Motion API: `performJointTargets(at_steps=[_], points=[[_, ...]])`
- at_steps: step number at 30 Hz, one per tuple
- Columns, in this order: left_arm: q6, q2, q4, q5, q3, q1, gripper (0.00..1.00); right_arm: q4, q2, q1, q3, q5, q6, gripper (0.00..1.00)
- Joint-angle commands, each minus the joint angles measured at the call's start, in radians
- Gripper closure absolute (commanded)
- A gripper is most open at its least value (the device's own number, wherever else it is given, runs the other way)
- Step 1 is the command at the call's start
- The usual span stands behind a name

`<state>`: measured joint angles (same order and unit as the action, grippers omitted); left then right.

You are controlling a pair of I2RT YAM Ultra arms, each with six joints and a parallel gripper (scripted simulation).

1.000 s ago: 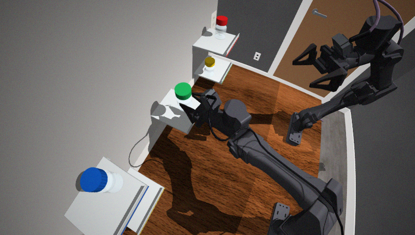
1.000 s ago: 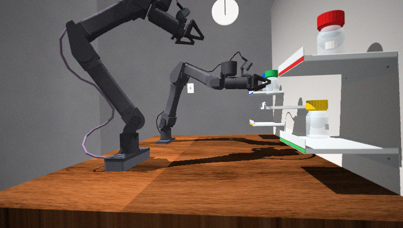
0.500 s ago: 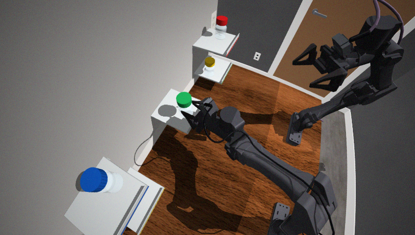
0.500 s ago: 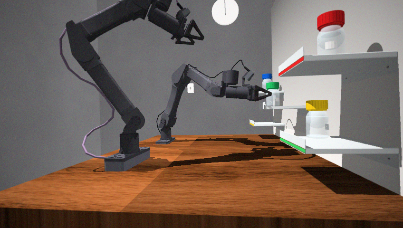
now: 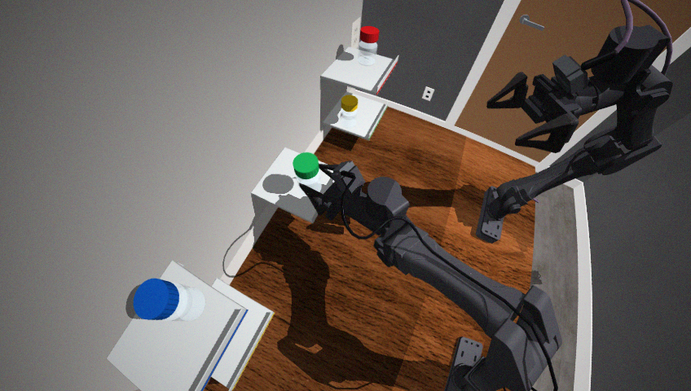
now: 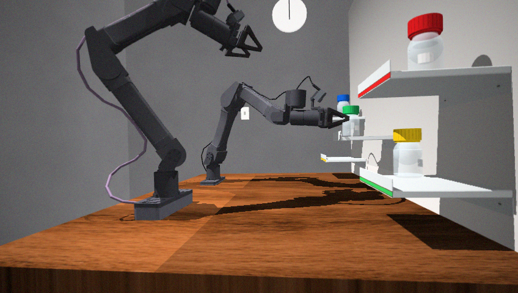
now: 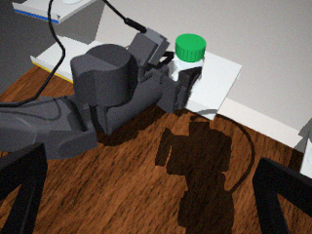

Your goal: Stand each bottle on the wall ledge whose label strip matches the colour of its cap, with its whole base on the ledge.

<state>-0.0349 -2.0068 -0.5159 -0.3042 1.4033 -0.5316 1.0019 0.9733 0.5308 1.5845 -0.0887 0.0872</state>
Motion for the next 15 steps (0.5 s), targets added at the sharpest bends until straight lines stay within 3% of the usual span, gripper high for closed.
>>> performJointTargets(at_steps=[1, 2, 15], points=[[0.004, 0.012, -0.03, -0.006, 0.006, -0.006, 0.15, 0.014, 0.009, -0.005, 0.008, -0.013, -0.002, 0.0], [0.004, 0.012, -0.03, -0.006, 0.006, -0.006, 0.11, 0.014, 0.009, -0.005, 0.008, -0.013, -0.002, 0.0], [-0.004, 0.094, -0.074, -0.016, -0.101, -0.02, 0.11, 0.014, 0.009, -0.005, 0.008, -0.013, -0.002, 0.0]])
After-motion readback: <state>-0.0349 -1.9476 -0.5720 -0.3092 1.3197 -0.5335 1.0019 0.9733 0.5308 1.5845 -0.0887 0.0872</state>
